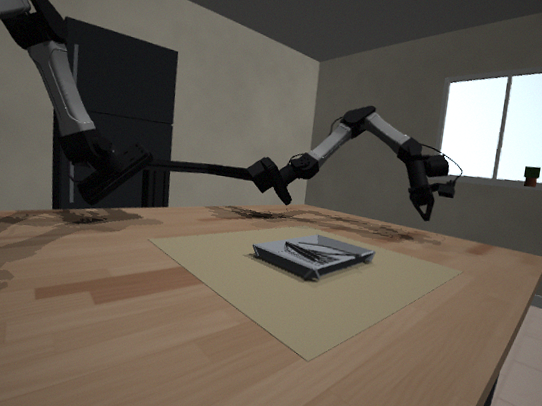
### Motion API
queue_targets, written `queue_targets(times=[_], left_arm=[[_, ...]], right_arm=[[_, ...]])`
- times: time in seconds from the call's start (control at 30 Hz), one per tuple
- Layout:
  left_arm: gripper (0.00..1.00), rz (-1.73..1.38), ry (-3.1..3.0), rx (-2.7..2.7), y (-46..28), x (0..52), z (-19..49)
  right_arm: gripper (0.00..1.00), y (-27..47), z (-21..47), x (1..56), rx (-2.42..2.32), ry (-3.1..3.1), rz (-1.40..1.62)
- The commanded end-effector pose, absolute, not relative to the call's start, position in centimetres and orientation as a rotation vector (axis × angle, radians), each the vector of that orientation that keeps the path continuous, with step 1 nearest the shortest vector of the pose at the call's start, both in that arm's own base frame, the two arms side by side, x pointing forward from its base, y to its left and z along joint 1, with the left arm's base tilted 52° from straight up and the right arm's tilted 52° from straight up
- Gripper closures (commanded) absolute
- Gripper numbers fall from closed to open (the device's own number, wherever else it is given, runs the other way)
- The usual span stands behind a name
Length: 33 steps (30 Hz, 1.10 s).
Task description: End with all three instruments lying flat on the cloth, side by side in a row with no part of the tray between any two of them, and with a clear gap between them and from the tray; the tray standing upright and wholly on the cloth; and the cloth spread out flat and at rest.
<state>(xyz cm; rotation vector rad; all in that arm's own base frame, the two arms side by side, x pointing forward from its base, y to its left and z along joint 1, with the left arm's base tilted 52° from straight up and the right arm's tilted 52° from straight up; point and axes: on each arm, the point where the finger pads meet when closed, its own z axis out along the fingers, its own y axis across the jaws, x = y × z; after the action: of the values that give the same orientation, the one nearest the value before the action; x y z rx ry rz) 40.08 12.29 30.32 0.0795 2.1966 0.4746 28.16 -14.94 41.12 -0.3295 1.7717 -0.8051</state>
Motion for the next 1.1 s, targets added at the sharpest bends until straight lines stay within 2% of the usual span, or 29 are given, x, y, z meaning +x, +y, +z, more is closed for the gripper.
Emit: queue_targets(times=[0.0,0.33,1.07], left_arm=[[0.69,0.459,2.231,0.034,10.8,41.6,29.8],[0.69,0.452,2.383,-0.012,6.5,45.0,24.4],[0.69,0.595,2.539,-0.026,-2.9,48.1,15.2]], right_arm=[[0.67,-14.6,41.7,28.0,-0.336,1.754,-0.811],[0.67,-14.6,41.7,28.0,-0.336,1.754,-0.811],[0.67,-14.6,41.7,28.0,-0.336,1.754,-0.811]])
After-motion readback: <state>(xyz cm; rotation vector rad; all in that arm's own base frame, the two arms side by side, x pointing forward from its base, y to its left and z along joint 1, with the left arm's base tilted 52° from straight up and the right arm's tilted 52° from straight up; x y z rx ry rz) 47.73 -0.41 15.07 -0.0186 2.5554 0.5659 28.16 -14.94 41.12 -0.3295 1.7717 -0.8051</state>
